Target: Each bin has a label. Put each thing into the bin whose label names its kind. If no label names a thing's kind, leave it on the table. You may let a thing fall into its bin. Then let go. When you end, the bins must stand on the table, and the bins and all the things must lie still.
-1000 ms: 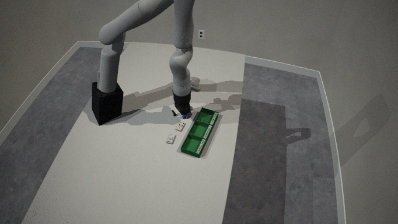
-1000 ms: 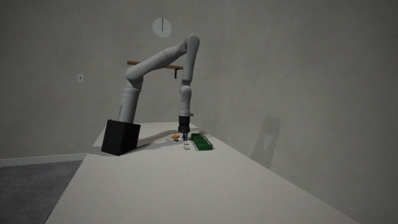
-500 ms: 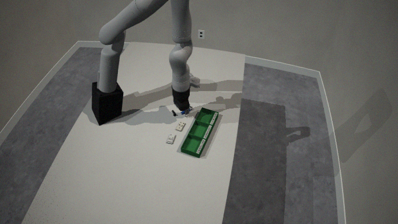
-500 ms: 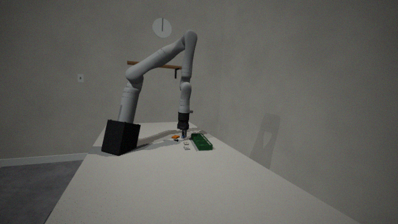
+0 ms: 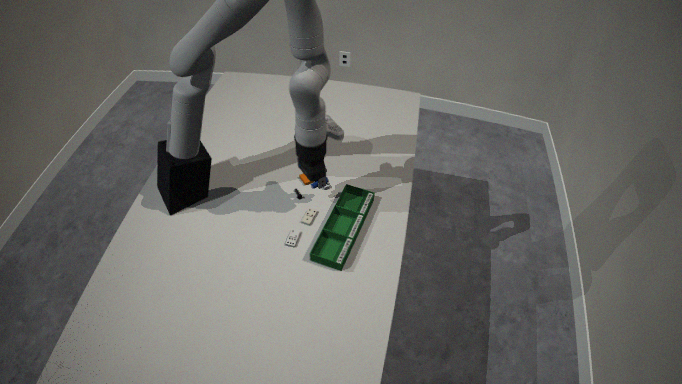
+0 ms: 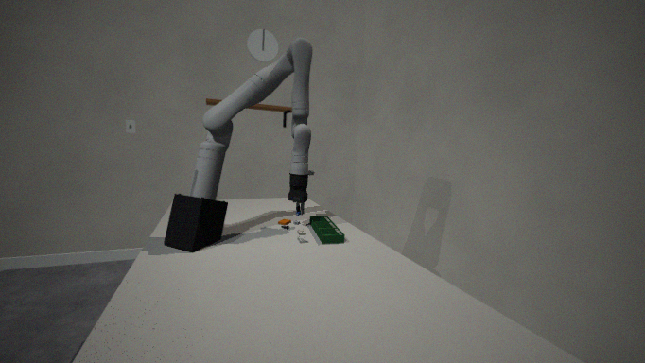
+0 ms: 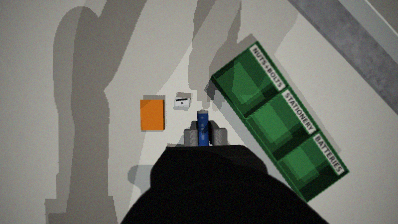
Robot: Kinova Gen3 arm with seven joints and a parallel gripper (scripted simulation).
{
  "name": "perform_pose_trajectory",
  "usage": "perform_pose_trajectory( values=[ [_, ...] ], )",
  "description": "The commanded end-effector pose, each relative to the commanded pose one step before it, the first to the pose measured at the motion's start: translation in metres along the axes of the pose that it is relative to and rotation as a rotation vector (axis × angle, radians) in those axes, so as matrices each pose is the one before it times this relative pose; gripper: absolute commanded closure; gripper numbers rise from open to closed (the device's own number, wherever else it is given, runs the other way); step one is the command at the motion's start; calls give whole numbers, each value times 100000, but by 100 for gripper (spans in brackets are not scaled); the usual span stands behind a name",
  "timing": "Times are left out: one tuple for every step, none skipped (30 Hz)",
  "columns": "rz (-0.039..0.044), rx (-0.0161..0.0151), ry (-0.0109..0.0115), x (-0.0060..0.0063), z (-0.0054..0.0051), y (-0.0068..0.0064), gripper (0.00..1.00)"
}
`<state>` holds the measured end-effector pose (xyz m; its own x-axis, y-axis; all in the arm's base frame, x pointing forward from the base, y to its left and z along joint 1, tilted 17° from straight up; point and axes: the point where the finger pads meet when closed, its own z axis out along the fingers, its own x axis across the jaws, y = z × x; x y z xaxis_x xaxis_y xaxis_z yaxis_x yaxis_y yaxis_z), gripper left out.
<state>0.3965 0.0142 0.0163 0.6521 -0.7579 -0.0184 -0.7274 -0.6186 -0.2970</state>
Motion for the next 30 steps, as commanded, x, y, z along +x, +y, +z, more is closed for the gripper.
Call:
perform_pose_trajectory(
  values=[
    [282,369,875,367,-309,-59,69],
    [0,1,-1,1,-2,0,69],
    [0,1,0,1,-1,0,69],
    [0,0,0,0,0,0,69],
    [0,0,0,0,0,0,69],
    [0,1,-1,1,-2,0,69],
    [0,0,0,0,0,0,69],
    [0,0,0,0,0,0,69],
    [0,0,0,0,0,0,69],
    [0,0,0,0,0,0,69],
    [0,0,0,0,0,0,69],
    [0,0,0,0,0,0,69],
    [0,0,0,0,0,0,69],
    [-10,-5,-15,-7,5,-1,69],
    [9,6,14,42,387,-14,69],
    [0,0,-1,-44,281,14,69],
    [0,0,0,0,1,0,69],
    [0,0,0,0,0,0,69],
    [0,0,0,0,0,0,69],
    [0,0,0,1,-7,2,69],
    [0,0,0,0,0,0,69],
    [0,0,0,0,0,0,69],
    [0,-1,3,541,8,254,69],
    [0,-1,3,542,1,257,69],
    [0,-1,2,542,0,257,69],
    [0,-1,2,543,0,257,69],
    [0,-1,2,543,0,257,69],
    [0,-1,2,543,0,257,69],
    [0,-1,2,543,0,257,69],
    [0,-1,2,543,0,257,69]
  ],
)
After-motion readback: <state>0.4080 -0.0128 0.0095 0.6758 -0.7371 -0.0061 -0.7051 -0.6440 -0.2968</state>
